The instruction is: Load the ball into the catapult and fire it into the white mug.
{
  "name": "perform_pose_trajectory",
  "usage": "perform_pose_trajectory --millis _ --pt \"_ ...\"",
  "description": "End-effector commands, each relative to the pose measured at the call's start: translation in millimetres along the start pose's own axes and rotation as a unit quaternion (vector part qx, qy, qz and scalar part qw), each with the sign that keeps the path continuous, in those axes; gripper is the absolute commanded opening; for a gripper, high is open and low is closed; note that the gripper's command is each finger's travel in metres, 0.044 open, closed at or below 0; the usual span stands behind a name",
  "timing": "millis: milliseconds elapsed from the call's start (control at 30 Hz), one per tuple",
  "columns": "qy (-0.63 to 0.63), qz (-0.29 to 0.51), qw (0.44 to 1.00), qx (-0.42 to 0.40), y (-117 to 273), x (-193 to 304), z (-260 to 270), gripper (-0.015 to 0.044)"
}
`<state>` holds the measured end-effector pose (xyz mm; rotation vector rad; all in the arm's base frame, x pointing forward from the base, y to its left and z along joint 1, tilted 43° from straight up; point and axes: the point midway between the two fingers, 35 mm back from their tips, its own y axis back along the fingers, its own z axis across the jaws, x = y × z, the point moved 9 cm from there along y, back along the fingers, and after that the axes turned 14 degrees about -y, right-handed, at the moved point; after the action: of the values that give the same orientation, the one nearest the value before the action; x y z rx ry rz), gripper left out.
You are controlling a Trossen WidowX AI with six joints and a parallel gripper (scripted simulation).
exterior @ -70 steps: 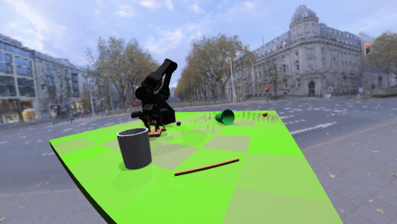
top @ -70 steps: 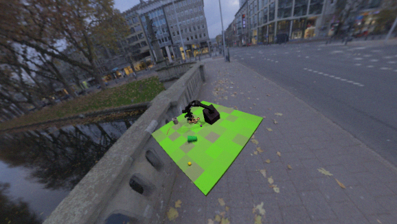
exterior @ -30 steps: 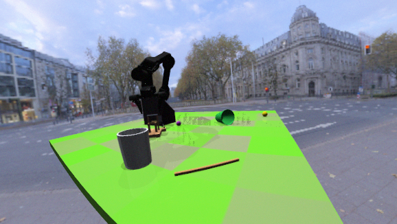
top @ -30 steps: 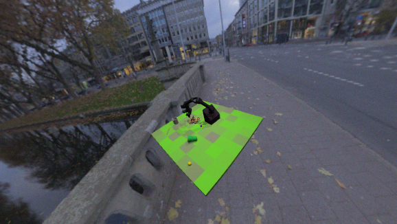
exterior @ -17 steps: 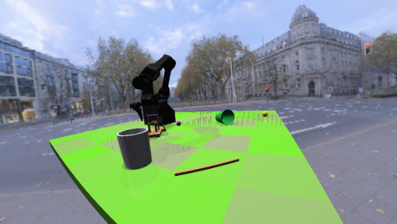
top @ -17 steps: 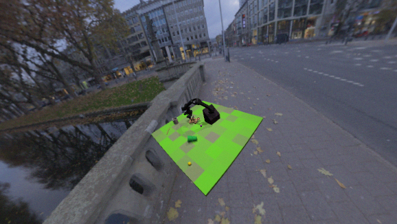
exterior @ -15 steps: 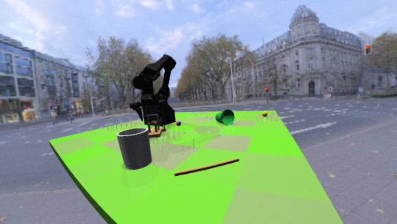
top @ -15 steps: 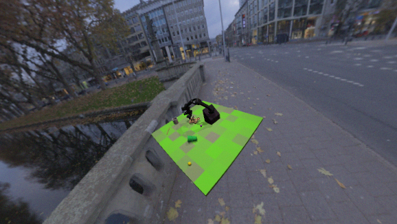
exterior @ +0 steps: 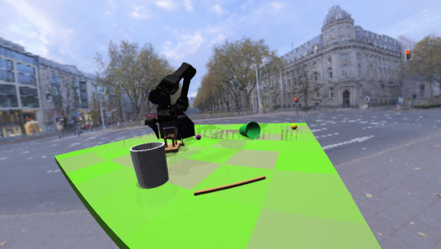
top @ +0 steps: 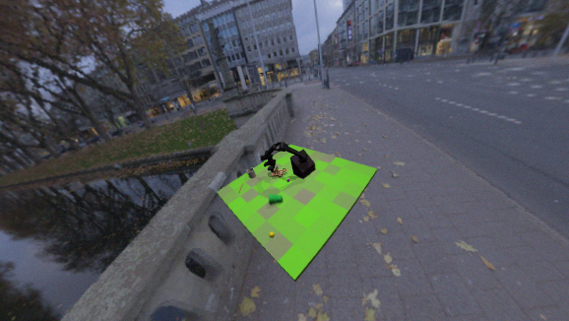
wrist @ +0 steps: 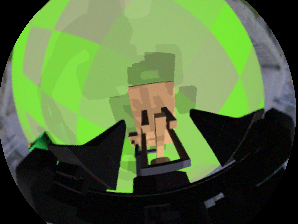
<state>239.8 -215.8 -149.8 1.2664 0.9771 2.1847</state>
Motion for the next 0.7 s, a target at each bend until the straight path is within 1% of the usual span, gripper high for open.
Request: perform_pose_trajectory --millis 0,433,567,667 --pt "-0.003 0.003 1.0 -0.002 -9 1 0 0.044" --pt "-0.002 0.003 1.0 -0.003 -30 2 -1 0.044" --pt "-0.002 0.003 1.0 -0.003 -31 2 -1 0.044" --pt "0.0 0.002 1.0 0.0 -28 1 0 0.0361"
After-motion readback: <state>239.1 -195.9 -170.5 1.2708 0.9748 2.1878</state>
